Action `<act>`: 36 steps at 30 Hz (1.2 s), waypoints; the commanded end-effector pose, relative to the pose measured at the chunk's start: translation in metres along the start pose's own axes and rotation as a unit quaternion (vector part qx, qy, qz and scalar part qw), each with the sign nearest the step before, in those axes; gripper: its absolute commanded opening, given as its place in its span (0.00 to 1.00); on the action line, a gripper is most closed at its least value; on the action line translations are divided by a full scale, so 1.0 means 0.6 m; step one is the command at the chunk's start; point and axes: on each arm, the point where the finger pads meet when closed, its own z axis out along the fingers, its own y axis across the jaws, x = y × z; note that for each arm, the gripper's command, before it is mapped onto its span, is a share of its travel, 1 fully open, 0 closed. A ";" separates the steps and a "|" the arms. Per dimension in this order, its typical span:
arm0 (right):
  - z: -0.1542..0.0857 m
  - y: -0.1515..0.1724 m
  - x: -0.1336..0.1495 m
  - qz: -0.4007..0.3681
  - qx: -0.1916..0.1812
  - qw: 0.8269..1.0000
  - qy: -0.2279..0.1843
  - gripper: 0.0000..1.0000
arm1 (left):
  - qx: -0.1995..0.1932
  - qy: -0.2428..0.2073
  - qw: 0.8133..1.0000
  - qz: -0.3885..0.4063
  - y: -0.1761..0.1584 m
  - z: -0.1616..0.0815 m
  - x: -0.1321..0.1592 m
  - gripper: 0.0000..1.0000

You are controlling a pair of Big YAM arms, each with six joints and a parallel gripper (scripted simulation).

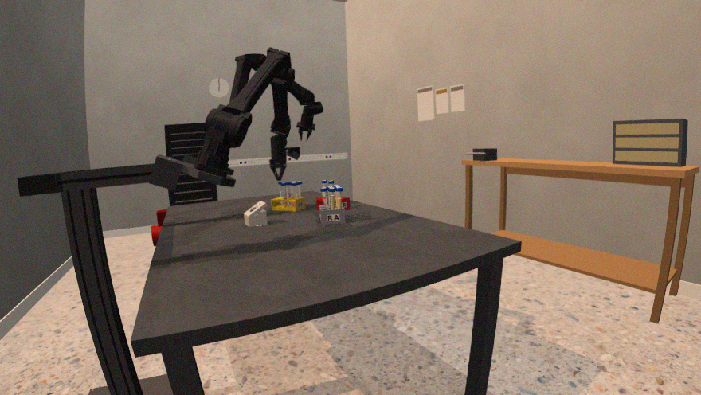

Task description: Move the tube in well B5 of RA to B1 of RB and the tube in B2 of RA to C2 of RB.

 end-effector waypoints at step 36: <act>0.033 -0.005 -0.009 0.001 -0.001 1.000 0.000 0.30 | 0.011 -0.015 1.000 -0.007 -0.008 -0.021 -0.025 0.30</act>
